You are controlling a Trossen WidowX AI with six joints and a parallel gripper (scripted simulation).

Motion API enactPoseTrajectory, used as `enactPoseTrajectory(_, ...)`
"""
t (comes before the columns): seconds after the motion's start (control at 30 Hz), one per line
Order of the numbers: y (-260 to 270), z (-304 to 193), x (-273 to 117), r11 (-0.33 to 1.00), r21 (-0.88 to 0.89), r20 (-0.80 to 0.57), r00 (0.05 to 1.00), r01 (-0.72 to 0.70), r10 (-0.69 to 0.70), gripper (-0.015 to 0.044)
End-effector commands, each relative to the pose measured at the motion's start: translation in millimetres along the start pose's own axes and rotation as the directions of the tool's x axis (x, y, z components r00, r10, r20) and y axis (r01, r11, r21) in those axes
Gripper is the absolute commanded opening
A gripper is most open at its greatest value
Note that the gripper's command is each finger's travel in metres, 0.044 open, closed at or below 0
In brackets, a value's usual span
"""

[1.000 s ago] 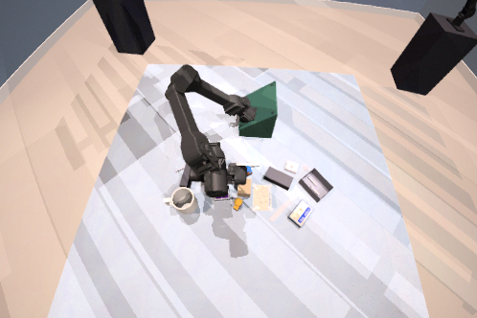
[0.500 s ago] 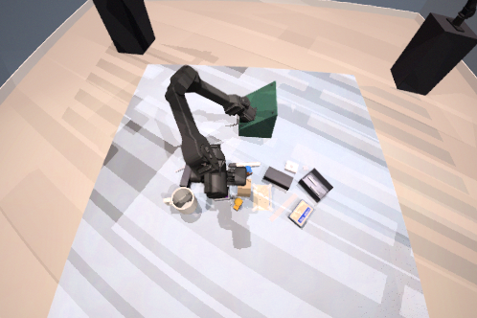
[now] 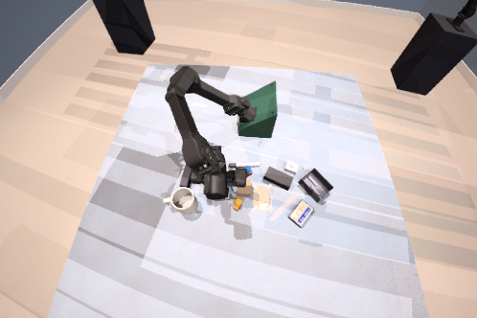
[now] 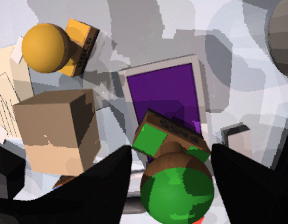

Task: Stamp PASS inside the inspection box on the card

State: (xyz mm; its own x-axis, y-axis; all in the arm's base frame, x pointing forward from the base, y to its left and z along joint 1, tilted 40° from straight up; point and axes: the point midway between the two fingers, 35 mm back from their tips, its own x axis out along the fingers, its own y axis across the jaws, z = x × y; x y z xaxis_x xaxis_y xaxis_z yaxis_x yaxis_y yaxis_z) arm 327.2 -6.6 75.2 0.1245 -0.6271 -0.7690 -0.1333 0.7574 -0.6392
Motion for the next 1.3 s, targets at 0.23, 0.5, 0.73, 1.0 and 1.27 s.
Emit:
enactPoseTrajectory(0.23,0,0,8,1.0,-0.003,0.001,1.0,0.005,-0.005,0.0)
enactPoseTrajectory(0.5,-1,0,13,1.0,-0.003,0.001,1.0,0.005,-0.005,0.0)
enactPoseTrajectory(0.73,-1,0,17,1.0,-0.003,0.001,1.0,0.006,-0.006,0.0)
enactPoseTrajectory(1.0,-1,-1,22,1.0,-0.002,0.001,1.0,0.006,-0.006,0.0)
enactPoseTrajectory(1.27,-1,-1,27,1.0,-0.002,0.001,1.0,0.007,-0.007,0.0)
